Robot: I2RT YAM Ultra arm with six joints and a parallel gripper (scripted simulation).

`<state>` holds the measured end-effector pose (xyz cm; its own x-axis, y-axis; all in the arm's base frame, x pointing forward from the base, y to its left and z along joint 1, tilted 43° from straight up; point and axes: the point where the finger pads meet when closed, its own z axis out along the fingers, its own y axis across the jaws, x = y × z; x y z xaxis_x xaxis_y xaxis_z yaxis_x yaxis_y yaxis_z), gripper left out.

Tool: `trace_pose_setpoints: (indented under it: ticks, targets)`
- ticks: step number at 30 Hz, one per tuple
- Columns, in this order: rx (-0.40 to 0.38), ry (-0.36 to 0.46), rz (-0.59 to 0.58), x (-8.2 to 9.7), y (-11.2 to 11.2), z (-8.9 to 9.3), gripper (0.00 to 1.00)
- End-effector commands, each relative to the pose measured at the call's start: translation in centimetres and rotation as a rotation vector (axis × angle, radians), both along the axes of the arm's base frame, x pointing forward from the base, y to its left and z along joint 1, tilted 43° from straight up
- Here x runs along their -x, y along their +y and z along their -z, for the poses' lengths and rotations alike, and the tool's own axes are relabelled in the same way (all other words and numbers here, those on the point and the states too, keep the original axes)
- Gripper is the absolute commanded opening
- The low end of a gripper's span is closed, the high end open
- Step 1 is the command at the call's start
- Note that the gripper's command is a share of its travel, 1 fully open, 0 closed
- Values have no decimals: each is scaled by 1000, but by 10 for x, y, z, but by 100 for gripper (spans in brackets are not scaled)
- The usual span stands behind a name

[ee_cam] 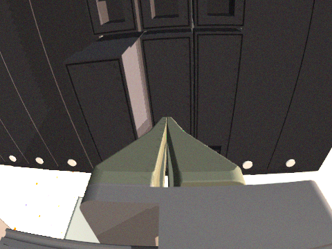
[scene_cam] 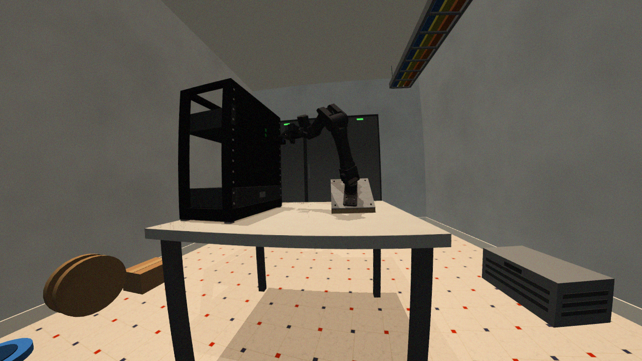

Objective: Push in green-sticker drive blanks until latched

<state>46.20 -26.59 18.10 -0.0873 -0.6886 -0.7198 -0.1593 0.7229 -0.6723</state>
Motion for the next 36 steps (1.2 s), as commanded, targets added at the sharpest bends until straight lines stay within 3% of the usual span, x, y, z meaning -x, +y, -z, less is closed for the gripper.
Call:
trace_pose_setpoints:
  ticks: [1, 36]
  targets:
    - [95, -104, 15, -20, -6, -50, 0]
    - [91, -100, 15, -24, -7, -52, 0]
